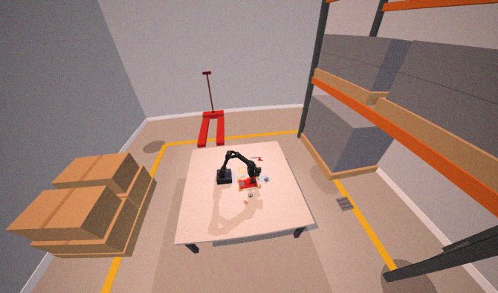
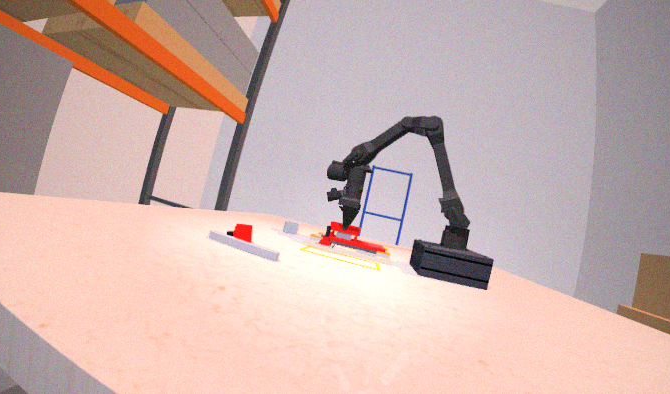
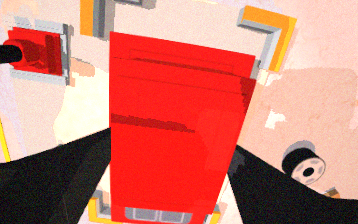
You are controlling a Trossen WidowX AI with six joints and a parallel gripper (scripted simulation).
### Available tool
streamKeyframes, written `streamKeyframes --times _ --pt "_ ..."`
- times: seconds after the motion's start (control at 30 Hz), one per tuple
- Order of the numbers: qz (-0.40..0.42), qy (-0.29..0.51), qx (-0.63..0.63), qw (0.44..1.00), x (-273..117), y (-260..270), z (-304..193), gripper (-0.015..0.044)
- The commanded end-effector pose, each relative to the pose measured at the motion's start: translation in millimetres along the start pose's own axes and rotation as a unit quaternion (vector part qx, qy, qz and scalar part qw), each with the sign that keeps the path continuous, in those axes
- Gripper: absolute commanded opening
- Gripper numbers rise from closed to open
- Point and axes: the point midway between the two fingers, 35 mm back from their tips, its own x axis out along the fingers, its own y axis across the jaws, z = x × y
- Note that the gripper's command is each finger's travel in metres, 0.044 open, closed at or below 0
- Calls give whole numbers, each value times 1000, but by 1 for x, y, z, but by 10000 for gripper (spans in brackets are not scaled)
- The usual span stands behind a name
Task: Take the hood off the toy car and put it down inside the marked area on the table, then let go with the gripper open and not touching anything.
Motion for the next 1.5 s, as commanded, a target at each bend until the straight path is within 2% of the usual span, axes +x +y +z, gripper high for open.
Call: streamKeyframes --times 0.0,0.23,0.53,0.7,1.47 --pt "-1 -3 -1 1000 -5 0 1 0" --pt "-1 -3 -1 1000 -14 -1 1 0" --pt "-1 -3 -1 1000 -51 -1 1 0" --pt "0 -1 0 1000 -44 5 2 0" --pt "4 -2 -2 1000 -48 92 11 0"
